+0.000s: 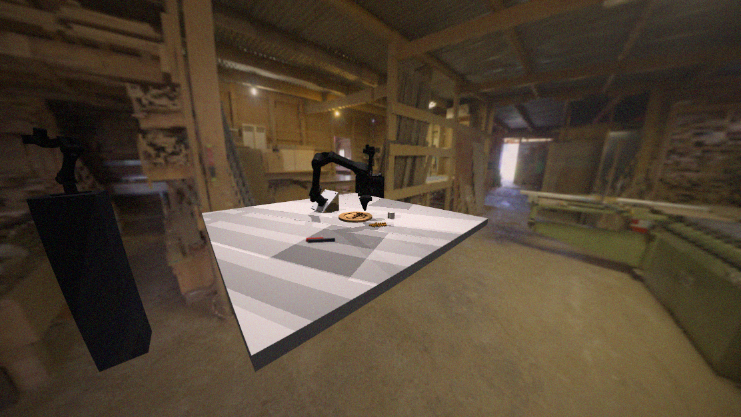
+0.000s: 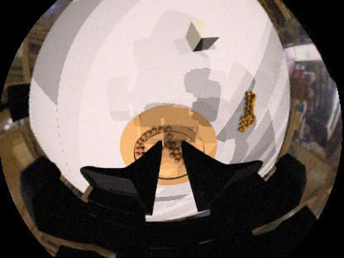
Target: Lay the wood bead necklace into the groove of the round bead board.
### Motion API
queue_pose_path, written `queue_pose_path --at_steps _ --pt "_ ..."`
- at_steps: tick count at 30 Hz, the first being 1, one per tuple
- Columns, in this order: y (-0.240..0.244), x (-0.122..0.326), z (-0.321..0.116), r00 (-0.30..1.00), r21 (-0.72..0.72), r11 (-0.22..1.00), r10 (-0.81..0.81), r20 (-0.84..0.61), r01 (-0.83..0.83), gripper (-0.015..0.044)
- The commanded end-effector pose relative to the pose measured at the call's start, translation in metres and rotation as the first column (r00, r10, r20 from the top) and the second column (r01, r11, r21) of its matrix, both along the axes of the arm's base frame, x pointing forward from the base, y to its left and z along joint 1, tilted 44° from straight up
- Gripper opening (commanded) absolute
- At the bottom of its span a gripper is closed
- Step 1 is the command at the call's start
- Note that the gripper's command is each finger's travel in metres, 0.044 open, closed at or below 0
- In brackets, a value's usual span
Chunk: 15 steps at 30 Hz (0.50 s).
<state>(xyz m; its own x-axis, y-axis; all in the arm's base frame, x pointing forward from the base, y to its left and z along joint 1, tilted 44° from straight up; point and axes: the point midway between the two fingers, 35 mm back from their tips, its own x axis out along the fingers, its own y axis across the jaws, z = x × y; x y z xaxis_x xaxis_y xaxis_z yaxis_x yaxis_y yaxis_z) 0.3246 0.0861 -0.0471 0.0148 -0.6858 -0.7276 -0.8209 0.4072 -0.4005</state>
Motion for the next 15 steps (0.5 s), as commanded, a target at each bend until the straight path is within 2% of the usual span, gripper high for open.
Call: queue_pose_path --at_steps 1,15 --pt "-0.005 0.000 -0.004 1.000 -0.004 1.000 0.001 -0.004 -0.001 0.0120" --pt "-0.021 -0.001 -0.019 1.000 -0.007 1.000 -0.003 -0.008 0.003 0.0120"
